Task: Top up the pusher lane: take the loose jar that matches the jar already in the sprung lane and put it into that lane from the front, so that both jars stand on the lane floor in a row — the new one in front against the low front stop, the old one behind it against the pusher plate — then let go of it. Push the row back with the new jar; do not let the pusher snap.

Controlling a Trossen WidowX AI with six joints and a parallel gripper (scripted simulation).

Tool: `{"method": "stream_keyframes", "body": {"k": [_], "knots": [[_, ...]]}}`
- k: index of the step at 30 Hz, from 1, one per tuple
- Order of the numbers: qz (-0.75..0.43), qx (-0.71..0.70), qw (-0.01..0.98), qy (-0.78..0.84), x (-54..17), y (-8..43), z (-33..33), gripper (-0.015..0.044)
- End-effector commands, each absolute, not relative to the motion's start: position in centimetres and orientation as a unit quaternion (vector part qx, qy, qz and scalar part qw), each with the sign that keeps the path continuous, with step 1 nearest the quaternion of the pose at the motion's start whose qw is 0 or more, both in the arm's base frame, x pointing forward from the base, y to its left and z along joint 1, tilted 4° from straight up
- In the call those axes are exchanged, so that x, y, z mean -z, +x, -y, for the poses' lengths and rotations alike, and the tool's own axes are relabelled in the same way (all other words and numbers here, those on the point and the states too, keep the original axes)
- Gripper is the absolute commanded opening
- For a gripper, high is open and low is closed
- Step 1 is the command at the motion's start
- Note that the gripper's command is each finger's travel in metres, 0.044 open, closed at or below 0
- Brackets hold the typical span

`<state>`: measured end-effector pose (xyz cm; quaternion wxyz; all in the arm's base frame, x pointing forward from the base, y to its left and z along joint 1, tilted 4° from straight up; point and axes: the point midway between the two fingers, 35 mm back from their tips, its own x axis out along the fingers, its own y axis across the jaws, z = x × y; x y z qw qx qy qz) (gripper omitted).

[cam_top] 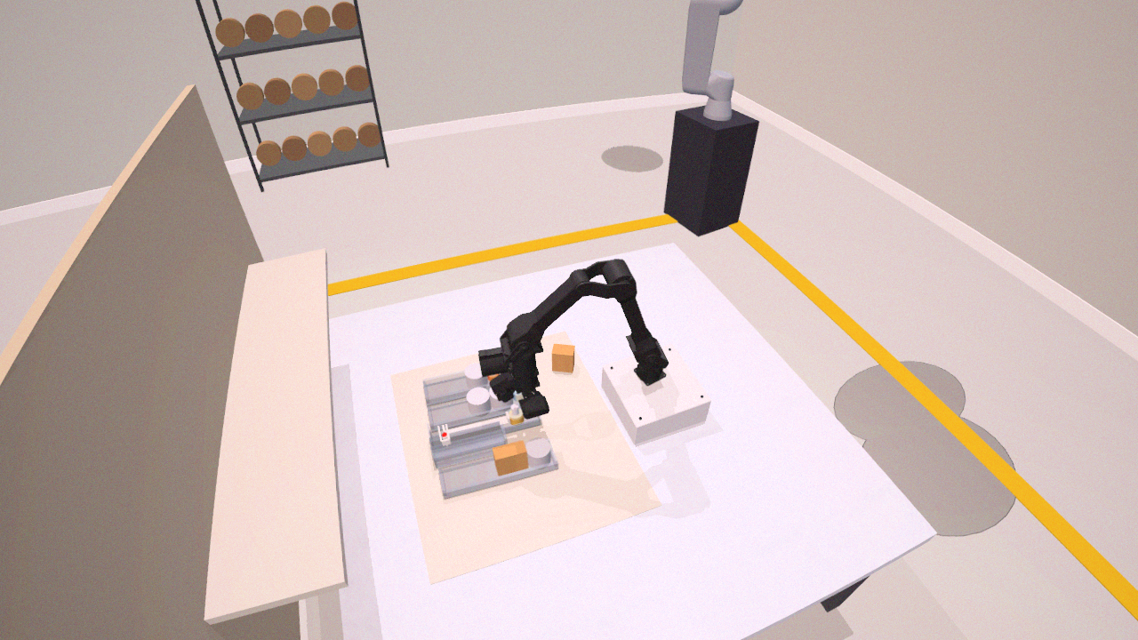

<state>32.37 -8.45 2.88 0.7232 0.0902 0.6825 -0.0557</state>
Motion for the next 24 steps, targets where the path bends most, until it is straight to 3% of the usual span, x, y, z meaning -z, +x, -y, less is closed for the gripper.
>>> {"method": "stream_keyframes", "body": {"k": [1,24], "knots": [[-0.673,0.060,0.732,0.090,-3.17,33.11,8.67,0.0000],[-0.673,0.060,0.732,0.090,-3.12,33.36,8.72,0.0000]]}}
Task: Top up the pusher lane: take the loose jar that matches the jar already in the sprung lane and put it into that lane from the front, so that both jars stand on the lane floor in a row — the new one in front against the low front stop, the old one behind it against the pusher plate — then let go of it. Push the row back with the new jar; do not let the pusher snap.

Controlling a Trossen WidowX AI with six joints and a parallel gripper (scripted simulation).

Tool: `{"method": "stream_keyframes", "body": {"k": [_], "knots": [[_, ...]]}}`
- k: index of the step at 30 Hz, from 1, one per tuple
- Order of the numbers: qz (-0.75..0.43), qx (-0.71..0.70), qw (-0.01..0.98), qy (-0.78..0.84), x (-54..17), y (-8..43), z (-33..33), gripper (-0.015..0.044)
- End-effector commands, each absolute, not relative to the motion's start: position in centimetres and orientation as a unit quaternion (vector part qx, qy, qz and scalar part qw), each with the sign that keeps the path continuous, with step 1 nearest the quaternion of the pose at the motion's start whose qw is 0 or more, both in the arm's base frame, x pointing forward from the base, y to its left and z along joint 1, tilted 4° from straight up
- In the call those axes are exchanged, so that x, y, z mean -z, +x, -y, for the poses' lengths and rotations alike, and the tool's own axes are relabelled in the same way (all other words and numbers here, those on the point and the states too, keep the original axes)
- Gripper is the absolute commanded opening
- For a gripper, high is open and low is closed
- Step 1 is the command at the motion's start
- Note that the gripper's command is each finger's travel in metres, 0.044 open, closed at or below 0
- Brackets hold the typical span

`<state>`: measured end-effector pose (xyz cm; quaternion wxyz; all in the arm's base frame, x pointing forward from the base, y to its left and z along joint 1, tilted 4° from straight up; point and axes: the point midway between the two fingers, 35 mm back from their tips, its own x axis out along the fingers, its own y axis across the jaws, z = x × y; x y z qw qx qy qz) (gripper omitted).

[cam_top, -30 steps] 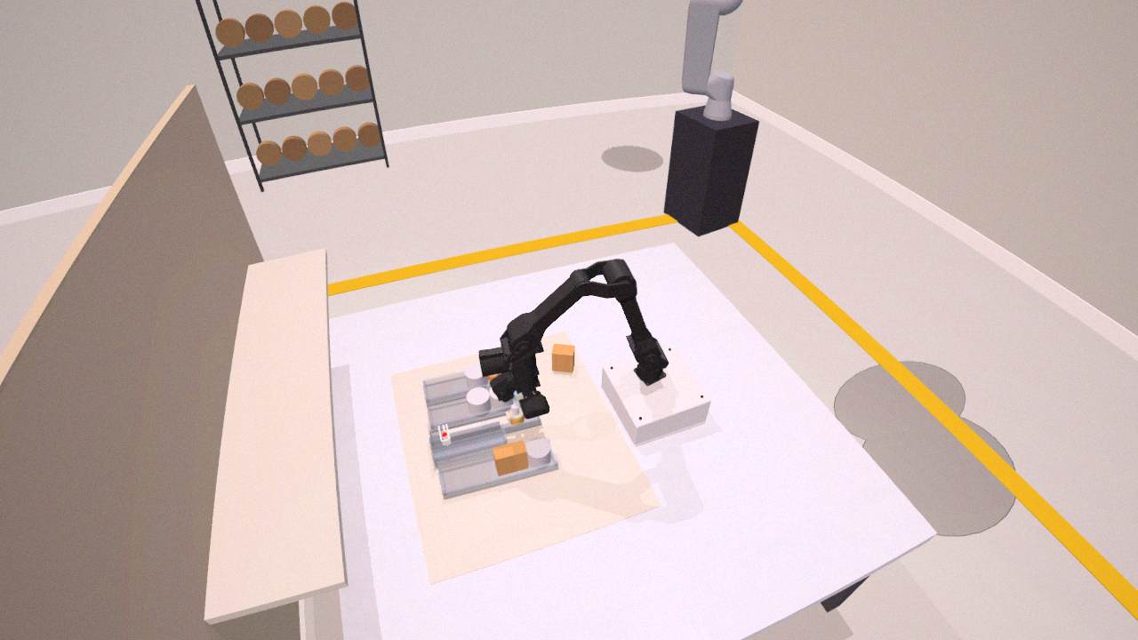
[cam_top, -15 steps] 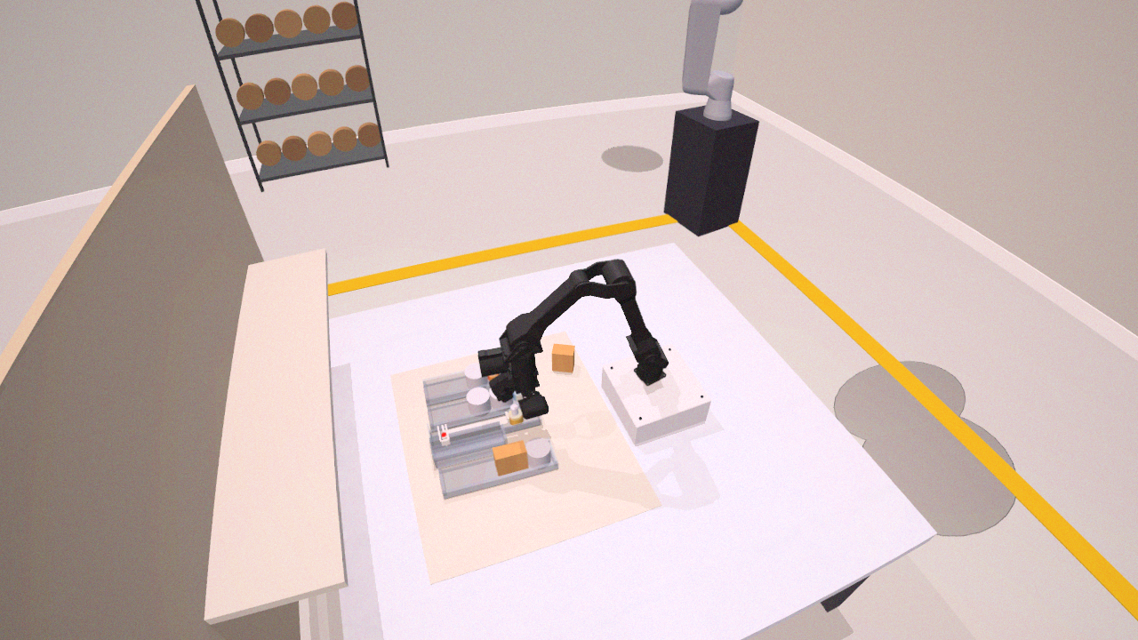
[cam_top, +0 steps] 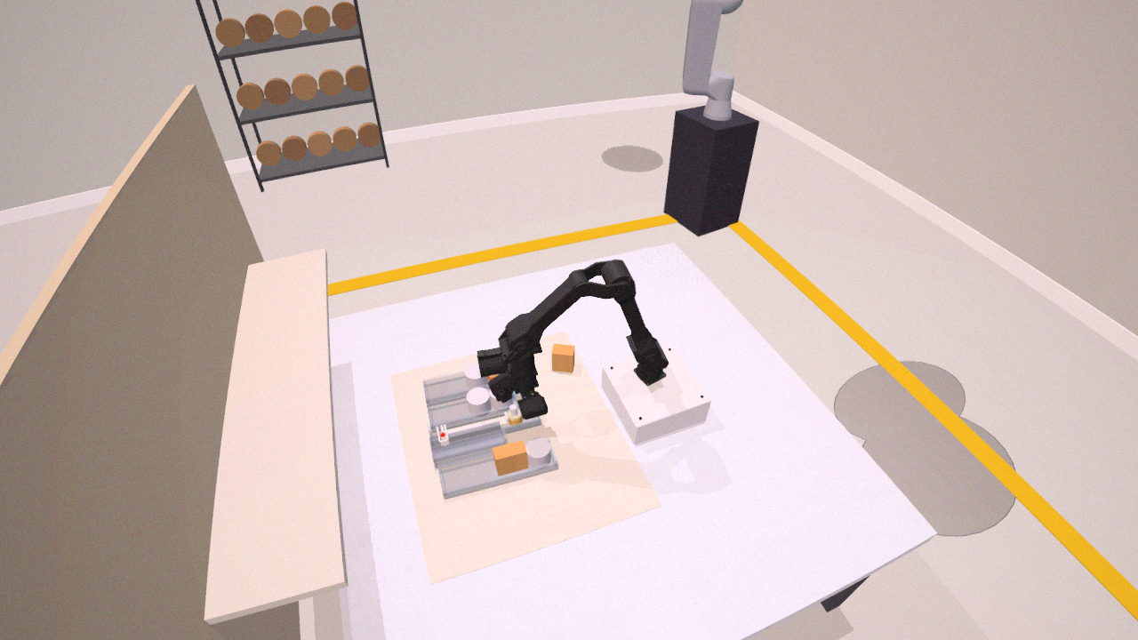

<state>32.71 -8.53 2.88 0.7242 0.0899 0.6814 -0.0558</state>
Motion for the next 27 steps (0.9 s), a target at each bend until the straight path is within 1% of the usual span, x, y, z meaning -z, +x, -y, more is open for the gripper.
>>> {"method": "stream_keyframes", "body": {"k": [1,27], "knots": [[-0.673,0.060,0.732,0.090,-3.08,33.36,8.72,0.0000],[-0.673,0.060,0.732,0.090,-2.21,33.44,8.69,0.0000]]}}
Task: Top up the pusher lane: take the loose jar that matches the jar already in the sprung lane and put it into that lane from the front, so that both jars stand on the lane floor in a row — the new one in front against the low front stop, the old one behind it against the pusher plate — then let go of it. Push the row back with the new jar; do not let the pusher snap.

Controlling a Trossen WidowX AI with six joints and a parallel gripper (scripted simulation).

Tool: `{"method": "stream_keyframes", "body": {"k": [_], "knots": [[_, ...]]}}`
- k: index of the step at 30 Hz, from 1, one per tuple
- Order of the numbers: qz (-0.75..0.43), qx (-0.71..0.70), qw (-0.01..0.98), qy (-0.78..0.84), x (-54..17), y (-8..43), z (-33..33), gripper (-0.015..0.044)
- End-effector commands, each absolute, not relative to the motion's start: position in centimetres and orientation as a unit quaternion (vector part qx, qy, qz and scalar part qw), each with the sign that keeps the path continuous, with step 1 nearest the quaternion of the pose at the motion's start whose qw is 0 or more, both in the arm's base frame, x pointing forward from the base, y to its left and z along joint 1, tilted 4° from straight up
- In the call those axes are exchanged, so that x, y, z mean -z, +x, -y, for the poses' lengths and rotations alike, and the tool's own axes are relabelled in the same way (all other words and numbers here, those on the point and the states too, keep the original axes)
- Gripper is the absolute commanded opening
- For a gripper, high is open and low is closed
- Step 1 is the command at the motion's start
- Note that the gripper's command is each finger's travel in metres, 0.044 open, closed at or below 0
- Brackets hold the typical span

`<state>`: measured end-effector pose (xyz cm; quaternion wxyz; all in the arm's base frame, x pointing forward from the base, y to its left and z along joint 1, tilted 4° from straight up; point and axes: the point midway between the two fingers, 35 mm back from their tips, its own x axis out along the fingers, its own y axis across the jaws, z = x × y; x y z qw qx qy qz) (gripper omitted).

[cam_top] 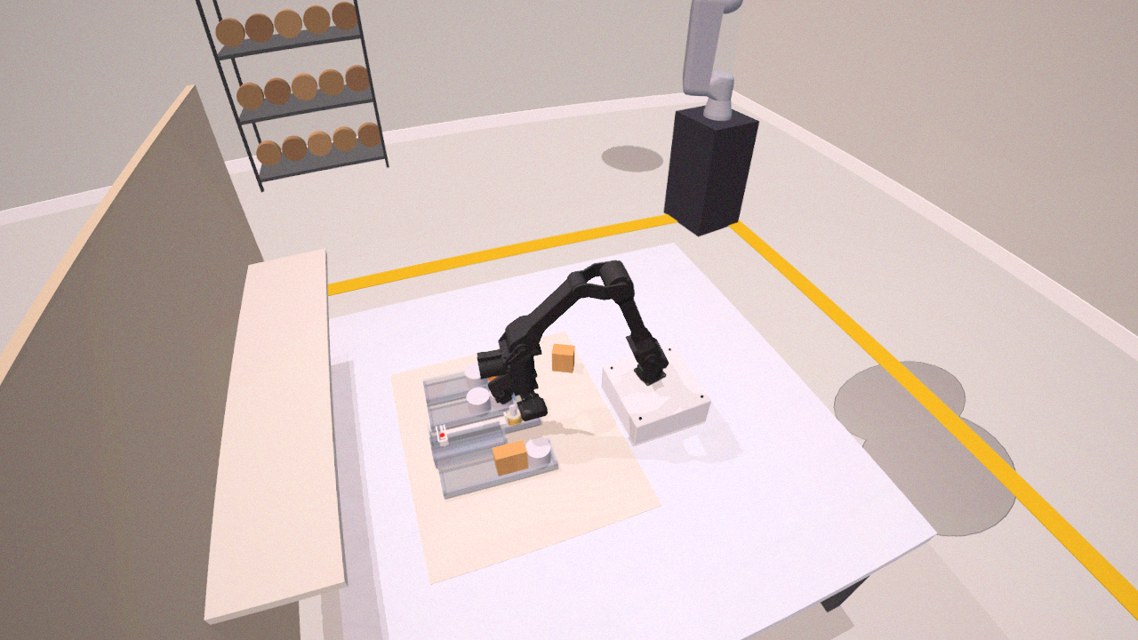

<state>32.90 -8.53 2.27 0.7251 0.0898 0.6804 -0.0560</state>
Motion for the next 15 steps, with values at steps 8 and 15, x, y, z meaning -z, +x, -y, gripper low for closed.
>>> {"method": "stream_keyframes", "body": {"k": [8,15], "knots": [[-0.673,0.060,0.732,0.090,-1.94,33.45,8.68,0.0000],[-0.673,0.060,0.732,0.090,-1.70,33.43,8.66,0.0000]]}}
